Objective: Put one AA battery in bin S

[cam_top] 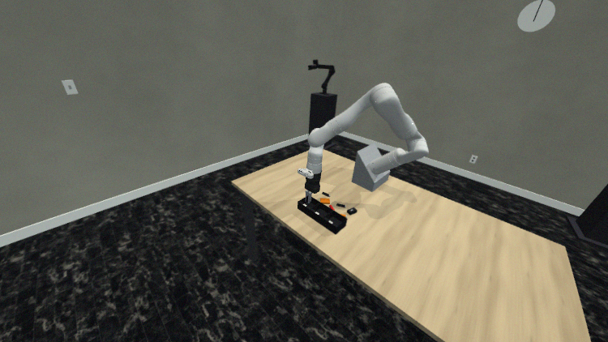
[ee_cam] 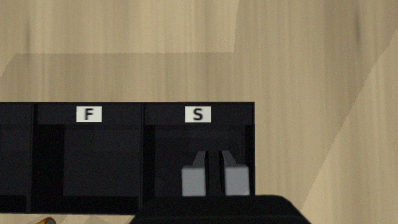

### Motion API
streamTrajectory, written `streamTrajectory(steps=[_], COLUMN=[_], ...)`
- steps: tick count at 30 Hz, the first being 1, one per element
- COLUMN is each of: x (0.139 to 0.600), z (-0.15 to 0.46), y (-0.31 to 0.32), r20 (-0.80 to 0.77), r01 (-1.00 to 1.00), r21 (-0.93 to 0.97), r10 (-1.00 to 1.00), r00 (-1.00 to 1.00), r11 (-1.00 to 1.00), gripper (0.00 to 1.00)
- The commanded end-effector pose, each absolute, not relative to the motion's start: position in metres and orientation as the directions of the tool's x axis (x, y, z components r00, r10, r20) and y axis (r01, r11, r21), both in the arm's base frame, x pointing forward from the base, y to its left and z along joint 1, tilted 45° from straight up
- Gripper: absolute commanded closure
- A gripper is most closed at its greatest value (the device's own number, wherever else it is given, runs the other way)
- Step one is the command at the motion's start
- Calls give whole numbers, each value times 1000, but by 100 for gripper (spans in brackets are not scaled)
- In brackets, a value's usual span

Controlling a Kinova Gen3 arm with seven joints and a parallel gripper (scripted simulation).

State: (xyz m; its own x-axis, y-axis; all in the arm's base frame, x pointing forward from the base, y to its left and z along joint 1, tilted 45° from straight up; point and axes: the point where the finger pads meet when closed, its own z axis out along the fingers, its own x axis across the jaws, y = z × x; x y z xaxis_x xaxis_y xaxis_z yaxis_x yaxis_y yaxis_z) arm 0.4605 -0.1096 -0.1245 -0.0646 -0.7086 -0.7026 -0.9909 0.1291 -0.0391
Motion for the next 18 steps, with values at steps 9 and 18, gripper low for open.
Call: streamTrajectory(steps=[9,18], x=[463,463], z=[-138,-138], y=[-92,-94], r20=[-710,-706], r01=[-991,-991], r21=[-36,-37], r10=[-702,-705], r00=[-66,-65], r11=[130,129], gripper=[69,69])
